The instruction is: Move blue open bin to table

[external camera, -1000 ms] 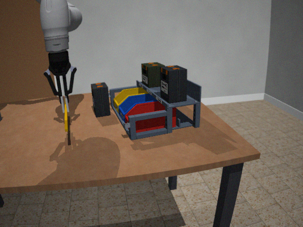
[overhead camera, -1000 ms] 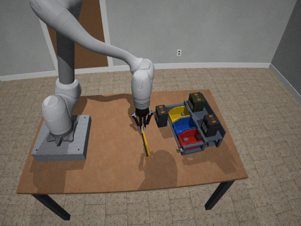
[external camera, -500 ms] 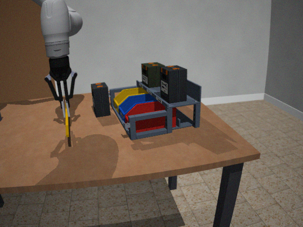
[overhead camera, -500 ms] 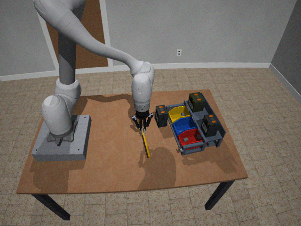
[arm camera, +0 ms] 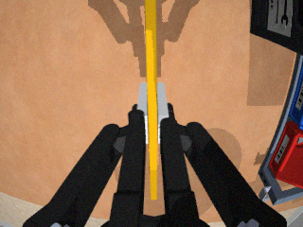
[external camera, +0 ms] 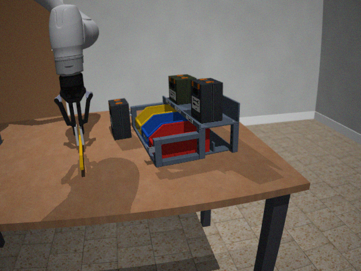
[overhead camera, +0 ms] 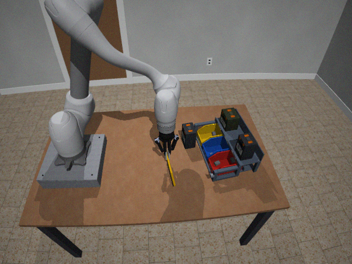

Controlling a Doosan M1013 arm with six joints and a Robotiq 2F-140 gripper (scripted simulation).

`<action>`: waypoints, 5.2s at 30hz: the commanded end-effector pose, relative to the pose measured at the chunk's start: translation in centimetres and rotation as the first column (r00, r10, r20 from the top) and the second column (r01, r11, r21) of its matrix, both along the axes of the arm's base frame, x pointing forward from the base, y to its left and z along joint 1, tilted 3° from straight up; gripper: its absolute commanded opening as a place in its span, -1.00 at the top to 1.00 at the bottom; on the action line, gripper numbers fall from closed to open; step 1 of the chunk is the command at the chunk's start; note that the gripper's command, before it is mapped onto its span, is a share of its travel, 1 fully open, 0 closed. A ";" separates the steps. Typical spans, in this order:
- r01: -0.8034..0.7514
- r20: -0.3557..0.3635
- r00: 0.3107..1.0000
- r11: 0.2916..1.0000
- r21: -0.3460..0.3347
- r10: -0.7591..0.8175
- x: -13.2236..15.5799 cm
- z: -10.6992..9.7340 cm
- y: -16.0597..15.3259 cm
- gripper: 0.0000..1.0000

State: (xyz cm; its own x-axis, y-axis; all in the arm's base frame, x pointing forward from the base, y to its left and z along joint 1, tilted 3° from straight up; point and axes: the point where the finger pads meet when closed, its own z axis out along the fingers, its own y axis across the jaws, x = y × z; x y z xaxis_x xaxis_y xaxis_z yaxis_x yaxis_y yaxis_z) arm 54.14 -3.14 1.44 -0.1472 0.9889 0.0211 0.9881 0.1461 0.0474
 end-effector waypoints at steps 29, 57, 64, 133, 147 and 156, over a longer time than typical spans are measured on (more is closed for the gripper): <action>0.000 0.000 1.000 1.000 0.000 0.000 0.2 -2.9 0.1 1.00; 0.000 0.000 1.000 1.000 0.000 0.000 0.2 -2.9 0.1 -0.15; 0.000 0.000 1.000 1.000 0.000 0.000 0.2 -2.9 0.1 -0.15; 0.000 0.000 1.000 1.000 0.000 0.000 -0.3 7.6 -0.2 -0.15; 0.000 0.000 1.000 1.000 0.000 0.000 -0.4 10.3 -0.3 -0.15; 0.000 0.000 1.000 1.000 0.000 0.000 -0.4 10.3 -0.3 -0.15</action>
